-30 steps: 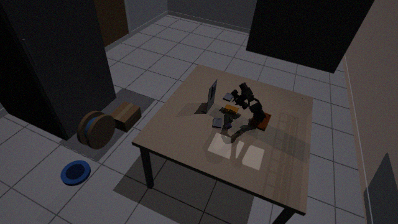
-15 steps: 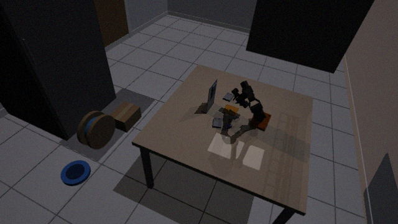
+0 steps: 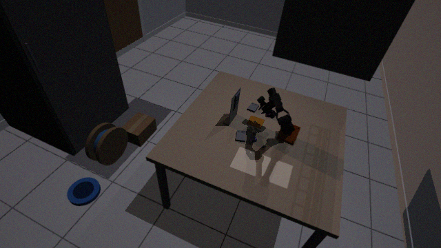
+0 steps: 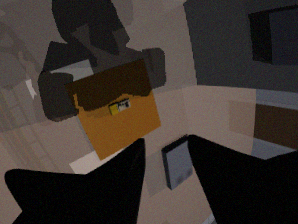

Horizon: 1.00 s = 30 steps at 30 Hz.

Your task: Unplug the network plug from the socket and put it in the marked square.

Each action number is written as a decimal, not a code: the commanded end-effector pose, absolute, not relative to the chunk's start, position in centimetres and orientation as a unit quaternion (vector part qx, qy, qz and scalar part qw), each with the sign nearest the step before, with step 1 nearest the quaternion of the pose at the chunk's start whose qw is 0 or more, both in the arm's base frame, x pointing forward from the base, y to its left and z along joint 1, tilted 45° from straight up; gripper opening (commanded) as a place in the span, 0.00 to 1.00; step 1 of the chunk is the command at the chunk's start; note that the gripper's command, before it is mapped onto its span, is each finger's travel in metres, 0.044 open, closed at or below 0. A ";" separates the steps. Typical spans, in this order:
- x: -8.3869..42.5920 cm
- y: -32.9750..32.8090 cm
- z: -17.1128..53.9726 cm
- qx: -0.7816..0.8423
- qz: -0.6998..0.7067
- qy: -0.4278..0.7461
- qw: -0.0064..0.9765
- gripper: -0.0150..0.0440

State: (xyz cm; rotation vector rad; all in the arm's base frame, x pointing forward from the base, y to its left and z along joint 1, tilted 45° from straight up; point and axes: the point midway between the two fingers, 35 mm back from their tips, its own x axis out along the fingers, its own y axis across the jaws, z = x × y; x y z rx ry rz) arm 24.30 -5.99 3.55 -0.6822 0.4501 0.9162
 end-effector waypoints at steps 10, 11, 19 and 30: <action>24.9 -8.8 5.9 -0.325 0.426 0.212 0.817 0.52; 24.9 -9.0 6.1 -0.325 0.426 0.212 0.817 0.52; 25.0 -10.7 7.8 -0.326 0.426 0.211 0.817 0.52; 24.7 -12.8 10.3 -0.326 0.427 0.208 0.817 0.52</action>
